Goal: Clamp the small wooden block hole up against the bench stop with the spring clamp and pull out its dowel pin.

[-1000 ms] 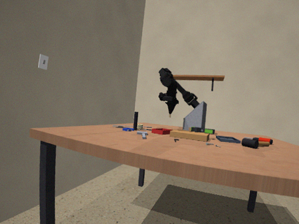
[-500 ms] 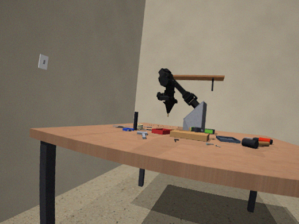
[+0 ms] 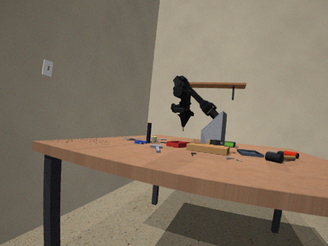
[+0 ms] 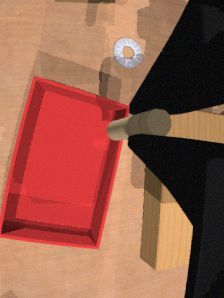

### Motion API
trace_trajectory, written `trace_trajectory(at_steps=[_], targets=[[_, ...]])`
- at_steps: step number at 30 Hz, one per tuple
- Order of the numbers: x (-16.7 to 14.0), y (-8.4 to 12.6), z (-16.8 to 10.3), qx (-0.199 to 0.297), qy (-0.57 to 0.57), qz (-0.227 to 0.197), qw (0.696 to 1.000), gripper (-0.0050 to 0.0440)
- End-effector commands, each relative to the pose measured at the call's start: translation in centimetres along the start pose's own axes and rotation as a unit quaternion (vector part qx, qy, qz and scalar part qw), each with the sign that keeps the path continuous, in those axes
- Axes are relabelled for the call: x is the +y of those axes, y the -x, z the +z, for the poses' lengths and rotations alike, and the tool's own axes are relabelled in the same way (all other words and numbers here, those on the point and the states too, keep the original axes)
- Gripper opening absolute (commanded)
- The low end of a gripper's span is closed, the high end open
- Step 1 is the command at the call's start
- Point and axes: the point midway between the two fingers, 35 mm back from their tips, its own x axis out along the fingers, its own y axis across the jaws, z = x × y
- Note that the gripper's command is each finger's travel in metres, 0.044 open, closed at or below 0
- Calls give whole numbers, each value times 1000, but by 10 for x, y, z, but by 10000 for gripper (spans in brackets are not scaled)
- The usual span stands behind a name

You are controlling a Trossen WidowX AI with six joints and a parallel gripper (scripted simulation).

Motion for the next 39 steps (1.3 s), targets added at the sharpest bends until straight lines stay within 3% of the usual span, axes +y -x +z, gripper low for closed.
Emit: trace_trajectory(at_steps=[1,39], targets=[[-2,-9,-4,3,8,-7,1000,0],[-3,-61,-4,2,8,-7,1000,0]])
